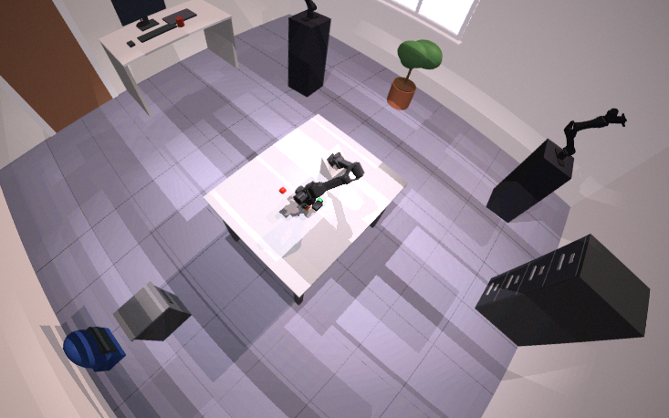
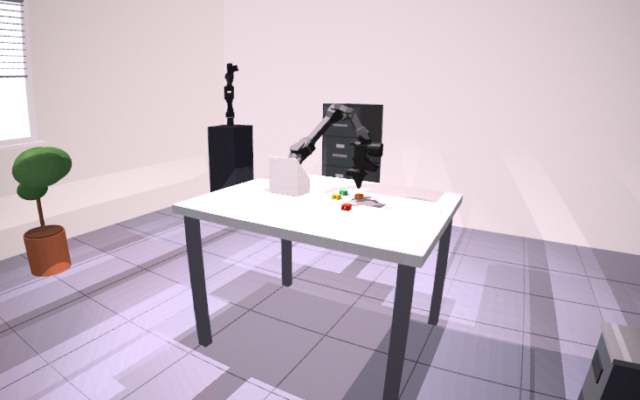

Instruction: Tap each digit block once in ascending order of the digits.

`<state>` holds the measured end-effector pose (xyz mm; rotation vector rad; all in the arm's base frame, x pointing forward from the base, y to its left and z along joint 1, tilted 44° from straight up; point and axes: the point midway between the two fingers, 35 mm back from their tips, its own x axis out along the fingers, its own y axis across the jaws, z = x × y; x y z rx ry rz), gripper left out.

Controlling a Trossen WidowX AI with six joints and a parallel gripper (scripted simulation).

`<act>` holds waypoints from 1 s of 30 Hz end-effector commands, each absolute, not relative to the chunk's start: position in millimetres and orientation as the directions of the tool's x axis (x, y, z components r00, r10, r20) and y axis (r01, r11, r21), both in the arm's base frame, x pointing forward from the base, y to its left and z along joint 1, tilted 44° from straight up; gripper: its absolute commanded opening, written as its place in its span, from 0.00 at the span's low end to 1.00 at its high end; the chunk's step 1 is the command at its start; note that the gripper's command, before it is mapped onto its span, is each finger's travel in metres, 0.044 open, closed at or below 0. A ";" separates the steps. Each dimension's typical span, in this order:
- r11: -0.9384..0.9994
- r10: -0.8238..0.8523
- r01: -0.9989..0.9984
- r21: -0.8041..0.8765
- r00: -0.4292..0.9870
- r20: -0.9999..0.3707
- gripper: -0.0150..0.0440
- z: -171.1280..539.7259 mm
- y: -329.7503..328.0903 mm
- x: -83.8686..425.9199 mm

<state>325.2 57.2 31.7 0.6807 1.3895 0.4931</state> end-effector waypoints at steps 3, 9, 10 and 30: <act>0.714 0.684 0.083 0.695 0.127 -0.718 0.29 22.7 65.0 325.4; 0.714 0.685 0.083 0.695 0.127 -0.718 0.29 15.9 71.6 326.6; 0.714 0.685 0.083 0.696 0.127 -0.718 0.29 14.8 72.7 326.7; 0.714 0.684 0.083 0.695 0.127 -0.718 0.29 31.3 56.9 323.6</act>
